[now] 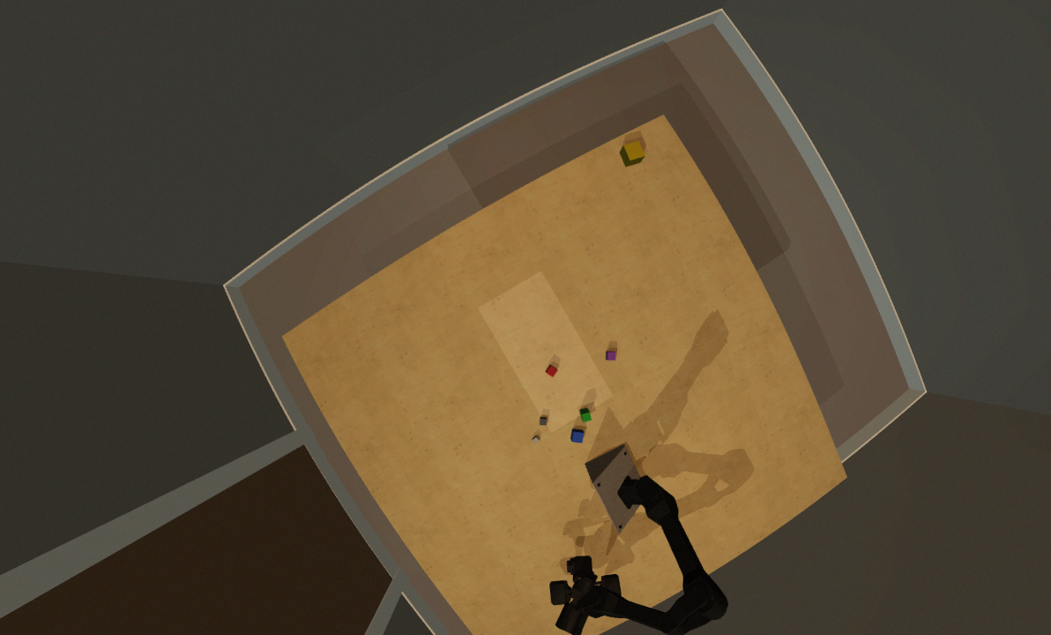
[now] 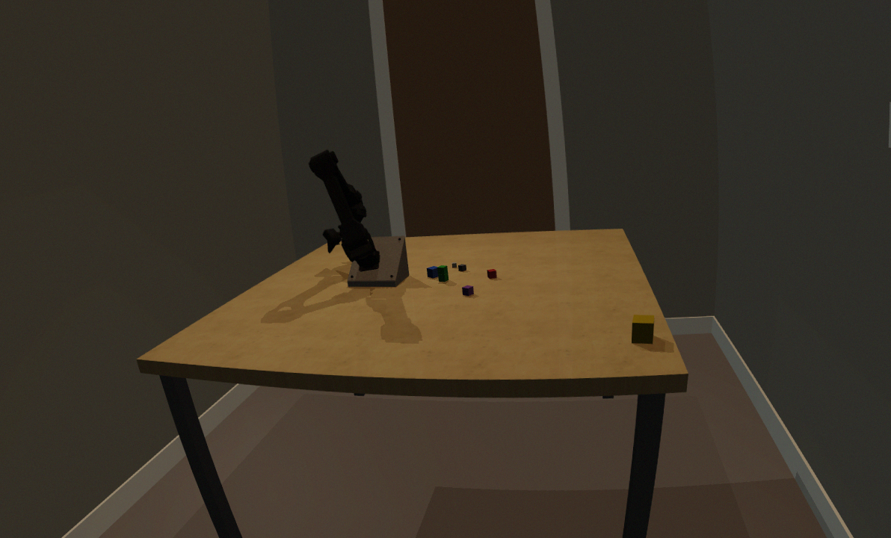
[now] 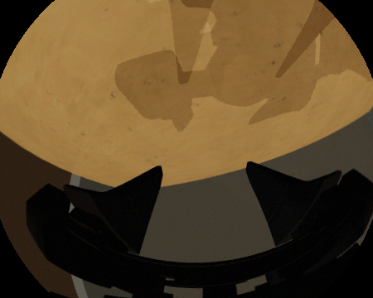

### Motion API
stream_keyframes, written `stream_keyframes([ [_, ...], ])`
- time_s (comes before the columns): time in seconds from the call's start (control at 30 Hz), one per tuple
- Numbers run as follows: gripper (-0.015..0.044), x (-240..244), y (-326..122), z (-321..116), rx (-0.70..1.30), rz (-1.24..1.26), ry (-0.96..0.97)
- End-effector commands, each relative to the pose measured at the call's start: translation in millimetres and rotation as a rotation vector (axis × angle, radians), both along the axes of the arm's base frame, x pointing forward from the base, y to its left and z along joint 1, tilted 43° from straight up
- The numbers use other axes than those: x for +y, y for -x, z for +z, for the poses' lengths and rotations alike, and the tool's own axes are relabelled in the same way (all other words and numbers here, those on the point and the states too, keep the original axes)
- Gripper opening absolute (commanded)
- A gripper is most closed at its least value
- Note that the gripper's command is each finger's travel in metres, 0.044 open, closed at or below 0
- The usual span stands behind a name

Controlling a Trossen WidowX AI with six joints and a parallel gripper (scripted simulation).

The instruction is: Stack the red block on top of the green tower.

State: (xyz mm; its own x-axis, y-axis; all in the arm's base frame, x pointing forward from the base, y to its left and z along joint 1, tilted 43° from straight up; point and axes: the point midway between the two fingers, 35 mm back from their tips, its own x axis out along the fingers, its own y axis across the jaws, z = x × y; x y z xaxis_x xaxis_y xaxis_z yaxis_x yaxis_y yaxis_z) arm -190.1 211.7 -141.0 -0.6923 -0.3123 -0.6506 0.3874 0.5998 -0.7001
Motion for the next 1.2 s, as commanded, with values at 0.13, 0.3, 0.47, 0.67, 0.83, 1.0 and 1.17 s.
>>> stream_keyframes([
  [0.13,0.0440,14,-21,-3,0.000,-0.020,-0.070],
  [0.3,0.0440,37,-46,-7,-0.045,-0.002,-0.162],
  [0.47,0.0440,64,-83,-7,-0.085,0.018,-0.302],
  [0.67,0.0440,85,-134,-8,-0.182,0.070,-0.394],
  [0.83,0.0440,94,-186,-6,-0.278,0.100,-0.438],
  [1.0,0.0440,94,-229,-3,-0.351,0.138,-0.458],
  [1.17,0.0440,89,-282,3,-0.426,0.231,-0.476],
])
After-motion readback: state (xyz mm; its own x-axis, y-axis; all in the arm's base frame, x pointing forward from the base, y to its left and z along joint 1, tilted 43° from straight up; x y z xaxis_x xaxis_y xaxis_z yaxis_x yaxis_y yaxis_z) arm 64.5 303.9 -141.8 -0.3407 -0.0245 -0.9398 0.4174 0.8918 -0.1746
